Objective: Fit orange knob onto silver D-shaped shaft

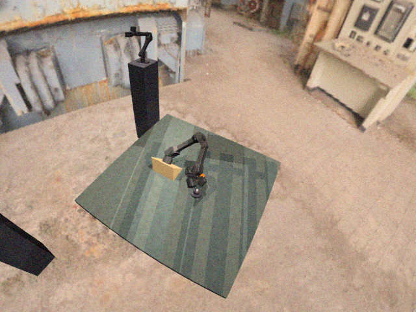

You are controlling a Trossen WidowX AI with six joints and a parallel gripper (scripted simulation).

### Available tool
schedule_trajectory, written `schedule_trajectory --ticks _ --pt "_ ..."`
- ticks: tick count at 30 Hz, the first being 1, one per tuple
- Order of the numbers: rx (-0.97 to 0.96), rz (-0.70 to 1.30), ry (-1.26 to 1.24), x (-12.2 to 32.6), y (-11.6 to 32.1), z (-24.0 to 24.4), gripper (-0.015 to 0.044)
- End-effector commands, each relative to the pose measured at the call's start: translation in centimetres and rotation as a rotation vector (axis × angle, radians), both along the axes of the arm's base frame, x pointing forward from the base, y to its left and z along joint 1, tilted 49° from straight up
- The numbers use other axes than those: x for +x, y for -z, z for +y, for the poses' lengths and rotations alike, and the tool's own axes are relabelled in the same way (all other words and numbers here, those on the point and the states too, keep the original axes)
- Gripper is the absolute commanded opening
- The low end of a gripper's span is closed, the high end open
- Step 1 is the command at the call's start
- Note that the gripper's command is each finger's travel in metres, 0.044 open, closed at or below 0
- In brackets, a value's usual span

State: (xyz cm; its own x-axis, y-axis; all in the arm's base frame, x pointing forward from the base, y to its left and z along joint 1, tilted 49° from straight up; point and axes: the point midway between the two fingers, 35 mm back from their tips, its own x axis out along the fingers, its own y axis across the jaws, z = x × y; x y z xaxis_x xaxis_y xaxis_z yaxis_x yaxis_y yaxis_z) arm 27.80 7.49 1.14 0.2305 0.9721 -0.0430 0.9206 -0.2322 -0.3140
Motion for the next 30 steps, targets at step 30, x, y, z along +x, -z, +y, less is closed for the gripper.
schedule_trajectory --ticks 30 --pt "-0.095 0.021 -0.021 0.23 0.43 -0.65 0.0260"
